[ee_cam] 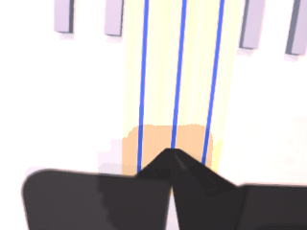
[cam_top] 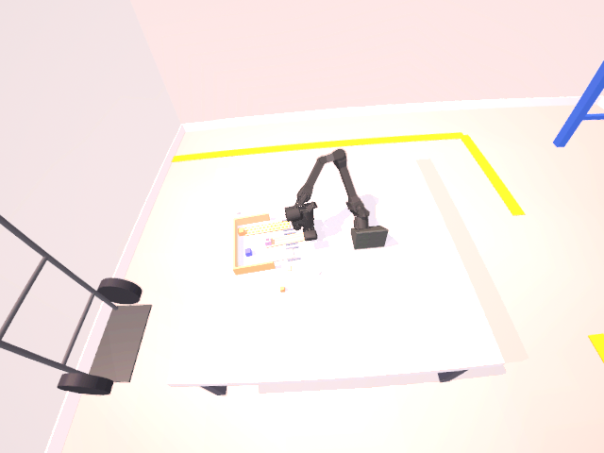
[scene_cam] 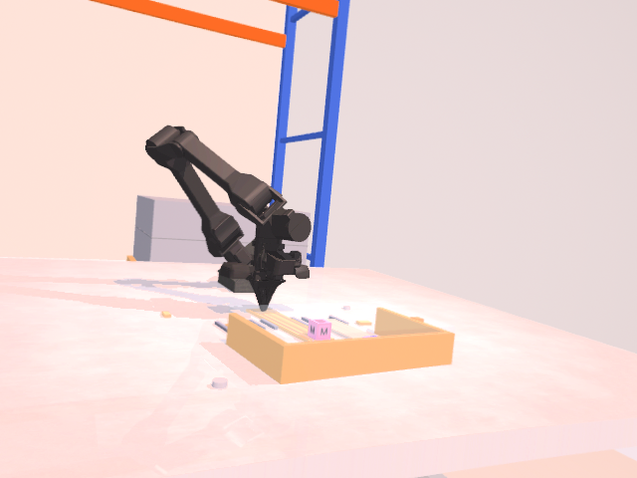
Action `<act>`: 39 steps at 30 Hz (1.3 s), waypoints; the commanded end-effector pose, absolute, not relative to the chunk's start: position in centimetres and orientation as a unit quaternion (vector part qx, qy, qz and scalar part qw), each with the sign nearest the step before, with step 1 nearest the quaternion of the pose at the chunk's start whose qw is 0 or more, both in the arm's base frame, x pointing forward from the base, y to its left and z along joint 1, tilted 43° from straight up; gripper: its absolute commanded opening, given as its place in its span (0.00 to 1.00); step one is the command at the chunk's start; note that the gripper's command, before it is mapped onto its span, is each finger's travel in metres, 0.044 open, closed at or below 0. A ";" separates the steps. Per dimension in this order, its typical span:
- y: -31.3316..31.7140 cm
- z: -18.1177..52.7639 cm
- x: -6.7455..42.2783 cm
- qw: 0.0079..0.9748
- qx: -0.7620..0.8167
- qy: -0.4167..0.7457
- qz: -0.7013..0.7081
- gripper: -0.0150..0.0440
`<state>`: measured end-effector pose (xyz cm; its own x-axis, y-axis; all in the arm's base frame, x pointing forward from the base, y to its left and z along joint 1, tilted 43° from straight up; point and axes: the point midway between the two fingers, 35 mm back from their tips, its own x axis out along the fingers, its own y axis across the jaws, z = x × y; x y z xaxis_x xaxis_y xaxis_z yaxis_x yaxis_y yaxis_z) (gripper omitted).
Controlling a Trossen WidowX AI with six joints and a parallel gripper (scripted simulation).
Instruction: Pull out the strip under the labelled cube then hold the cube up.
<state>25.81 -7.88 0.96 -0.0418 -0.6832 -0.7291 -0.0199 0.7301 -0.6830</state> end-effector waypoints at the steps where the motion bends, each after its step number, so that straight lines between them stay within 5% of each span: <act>1: -8.1 0.5 24.2 0.629 -0.260 0.685 -0.258 0.25; 39: -7.8 0.7 19.3 0.629 -0.261 0.686 -0.257 0.25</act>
<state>20.96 -7.63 1.17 -0.0389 -0.6827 -0.7296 -0.0175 0.7305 -0.6827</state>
